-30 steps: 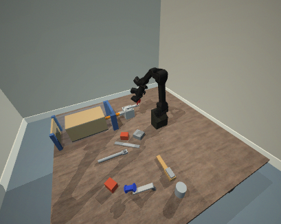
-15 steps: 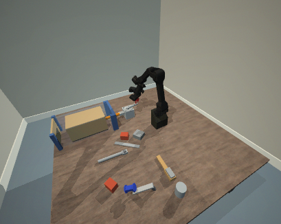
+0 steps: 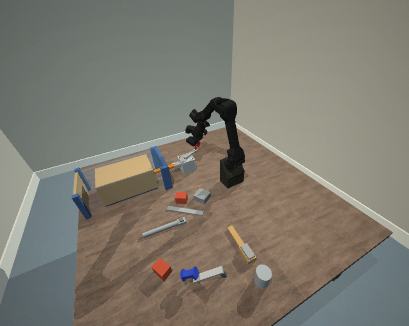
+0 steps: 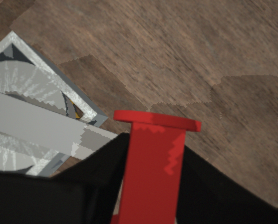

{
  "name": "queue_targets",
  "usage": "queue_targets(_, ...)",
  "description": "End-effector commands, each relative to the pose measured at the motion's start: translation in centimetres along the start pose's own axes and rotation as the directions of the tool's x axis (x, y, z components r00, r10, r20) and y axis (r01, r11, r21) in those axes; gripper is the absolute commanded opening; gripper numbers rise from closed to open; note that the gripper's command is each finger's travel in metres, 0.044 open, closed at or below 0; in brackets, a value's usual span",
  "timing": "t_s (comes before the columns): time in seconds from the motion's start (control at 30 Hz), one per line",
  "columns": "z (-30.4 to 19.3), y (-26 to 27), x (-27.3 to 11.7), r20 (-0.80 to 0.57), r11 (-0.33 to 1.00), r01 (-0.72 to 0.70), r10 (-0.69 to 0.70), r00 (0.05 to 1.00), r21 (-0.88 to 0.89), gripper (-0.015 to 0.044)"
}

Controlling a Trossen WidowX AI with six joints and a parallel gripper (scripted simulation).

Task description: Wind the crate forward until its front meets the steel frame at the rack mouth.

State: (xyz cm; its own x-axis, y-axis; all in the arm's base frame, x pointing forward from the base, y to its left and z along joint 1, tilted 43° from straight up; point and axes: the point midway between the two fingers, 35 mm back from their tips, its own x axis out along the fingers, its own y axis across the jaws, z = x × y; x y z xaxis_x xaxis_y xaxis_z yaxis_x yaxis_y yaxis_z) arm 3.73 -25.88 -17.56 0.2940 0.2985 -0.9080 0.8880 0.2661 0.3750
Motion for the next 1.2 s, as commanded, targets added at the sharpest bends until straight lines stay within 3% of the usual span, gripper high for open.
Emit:
queue_targets(0.0,0.8,0.0,0.6,0.007,1.000,0.000,0.000,1.000,-0.007,0.0000)
queue_targets(1.17,4.3,0.6,2.1,0.010,1.000,-0.001,0.001,1.000,-0.008,0.0000)
